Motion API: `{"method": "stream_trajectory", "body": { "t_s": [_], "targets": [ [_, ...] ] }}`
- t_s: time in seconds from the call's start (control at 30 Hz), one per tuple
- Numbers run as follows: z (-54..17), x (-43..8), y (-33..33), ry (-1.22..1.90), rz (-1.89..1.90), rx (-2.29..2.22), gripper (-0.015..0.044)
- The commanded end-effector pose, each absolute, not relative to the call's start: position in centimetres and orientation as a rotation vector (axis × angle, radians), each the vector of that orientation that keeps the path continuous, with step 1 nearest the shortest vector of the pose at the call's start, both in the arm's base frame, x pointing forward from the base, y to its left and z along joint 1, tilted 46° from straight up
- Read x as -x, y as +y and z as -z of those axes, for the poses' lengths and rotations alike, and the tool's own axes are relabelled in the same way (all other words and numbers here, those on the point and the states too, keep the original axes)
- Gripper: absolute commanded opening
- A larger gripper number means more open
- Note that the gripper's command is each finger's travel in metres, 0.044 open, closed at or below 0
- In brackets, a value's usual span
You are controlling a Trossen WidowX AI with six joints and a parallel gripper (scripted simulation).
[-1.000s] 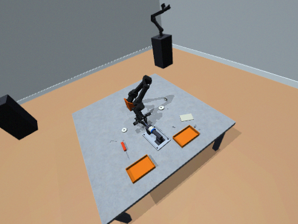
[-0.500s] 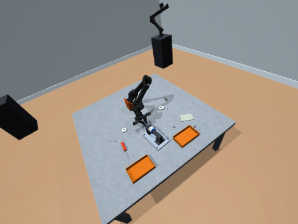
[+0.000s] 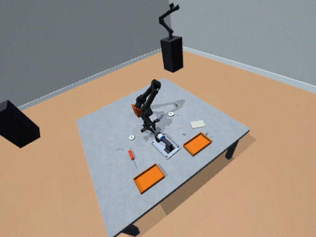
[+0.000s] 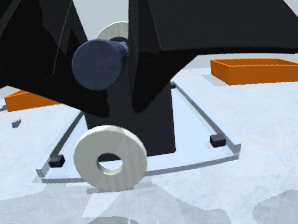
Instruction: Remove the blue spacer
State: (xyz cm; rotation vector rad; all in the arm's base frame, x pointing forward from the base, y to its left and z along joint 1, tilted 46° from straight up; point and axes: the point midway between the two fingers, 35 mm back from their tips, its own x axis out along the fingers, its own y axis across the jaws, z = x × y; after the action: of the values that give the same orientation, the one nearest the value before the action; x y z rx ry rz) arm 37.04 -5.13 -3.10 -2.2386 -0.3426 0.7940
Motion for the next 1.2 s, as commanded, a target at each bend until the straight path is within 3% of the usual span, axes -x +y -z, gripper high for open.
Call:
{"method": "stream_trajectory", "body": {
  "t_s": [0.0,1.17],
  "targets": [
    [3.11,-36.93,-5.11,-0.344,-0.794,2.240,0.0000],
    [3.13,-36.63,-5.09,-0.344,-0.794,2.240,0.0000]
  ]
}}
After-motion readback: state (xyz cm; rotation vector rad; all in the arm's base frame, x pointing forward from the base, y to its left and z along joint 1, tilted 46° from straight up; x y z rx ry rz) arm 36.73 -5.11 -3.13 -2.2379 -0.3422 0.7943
